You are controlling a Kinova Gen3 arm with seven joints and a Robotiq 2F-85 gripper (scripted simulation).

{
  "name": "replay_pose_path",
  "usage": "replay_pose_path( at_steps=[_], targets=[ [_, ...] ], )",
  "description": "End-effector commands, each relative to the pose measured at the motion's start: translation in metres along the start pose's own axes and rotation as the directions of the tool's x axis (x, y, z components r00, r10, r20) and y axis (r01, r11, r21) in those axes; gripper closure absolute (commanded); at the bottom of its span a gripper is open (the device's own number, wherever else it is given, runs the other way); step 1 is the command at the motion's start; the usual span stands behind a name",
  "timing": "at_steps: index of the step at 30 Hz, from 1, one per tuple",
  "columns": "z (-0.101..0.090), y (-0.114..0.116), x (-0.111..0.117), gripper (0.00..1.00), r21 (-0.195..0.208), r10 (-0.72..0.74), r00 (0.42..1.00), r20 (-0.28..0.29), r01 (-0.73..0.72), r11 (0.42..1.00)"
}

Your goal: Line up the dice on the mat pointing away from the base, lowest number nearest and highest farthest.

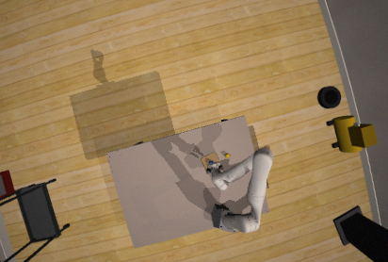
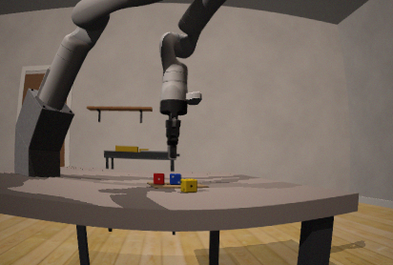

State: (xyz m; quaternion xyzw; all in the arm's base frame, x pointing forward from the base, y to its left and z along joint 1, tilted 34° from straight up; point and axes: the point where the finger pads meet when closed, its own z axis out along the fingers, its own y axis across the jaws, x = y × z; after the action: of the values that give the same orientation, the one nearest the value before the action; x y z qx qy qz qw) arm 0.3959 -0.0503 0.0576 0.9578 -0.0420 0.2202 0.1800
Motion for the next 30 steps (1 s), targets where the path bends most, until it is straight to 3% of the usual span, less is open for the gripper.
replay_pose_path(
  at_steps=[1,11,12,30],
  targets=[
    [-0.0173,0.0002,0.0059,0.54,0.002,-0.010,1.000,-0.020,0.010,1.000],
    [-0.0260,-0.0010,0.0084,0.54,0.006,-0.002,1.000,-0.028,0.002,1.000],
    [-0.0260,-0.0011,0.0084,0.00,0.006,-0.002,1.000,-0.028,0.002,1.000],
    [-0.0260,-0.0011,0.0084,0.00,0.006,-0.002,1.000,-0.028,0.002,1.000]
  ],
)
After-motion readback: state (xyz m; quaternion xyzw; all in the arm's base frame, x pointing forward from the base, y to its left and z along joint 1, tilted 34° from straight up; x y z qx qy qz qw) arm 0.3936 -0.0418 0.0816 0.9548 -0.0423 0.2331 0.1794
